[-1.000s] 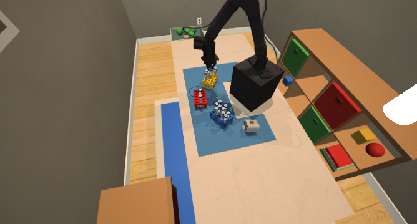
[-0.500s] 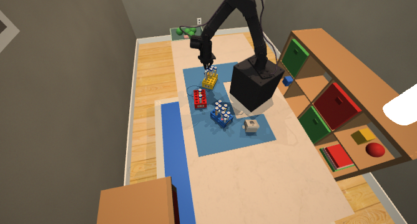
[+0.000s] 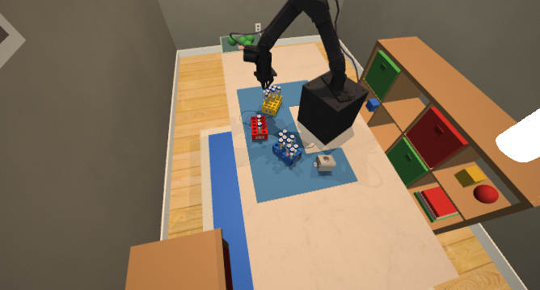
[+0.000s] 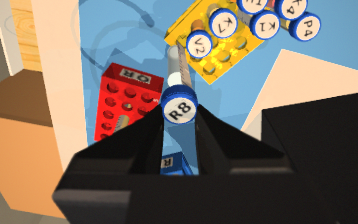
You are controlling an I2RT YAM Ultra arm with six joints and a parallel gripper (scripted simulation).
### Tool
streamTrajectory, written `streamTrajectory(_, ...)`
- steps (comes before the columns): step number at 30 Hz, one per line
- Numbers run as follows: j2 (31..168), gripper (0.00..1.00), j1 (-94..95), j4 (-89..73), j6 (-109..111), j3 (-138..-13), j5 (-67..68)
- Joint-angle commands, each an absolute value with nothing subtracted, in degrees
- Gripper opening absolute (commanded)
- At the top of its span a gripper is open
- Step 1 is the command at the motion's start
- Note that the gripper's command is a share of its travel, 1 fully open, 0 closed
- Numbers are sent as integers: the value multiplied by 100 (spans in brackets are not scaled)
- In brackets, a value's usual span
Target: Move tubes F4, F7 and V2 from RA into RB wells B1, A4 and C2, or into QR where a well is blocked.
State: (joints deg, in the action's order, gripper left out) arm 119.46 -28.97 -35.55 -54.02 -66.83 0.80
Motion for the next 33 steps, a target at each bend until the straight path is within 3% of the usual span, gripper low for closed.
streamTrajectory(1,11955,0,-2920,-3651,-5386,-6762,79)
streamTrajectory(33,11928,0,-2982,-3487,-5330,-6573,80)
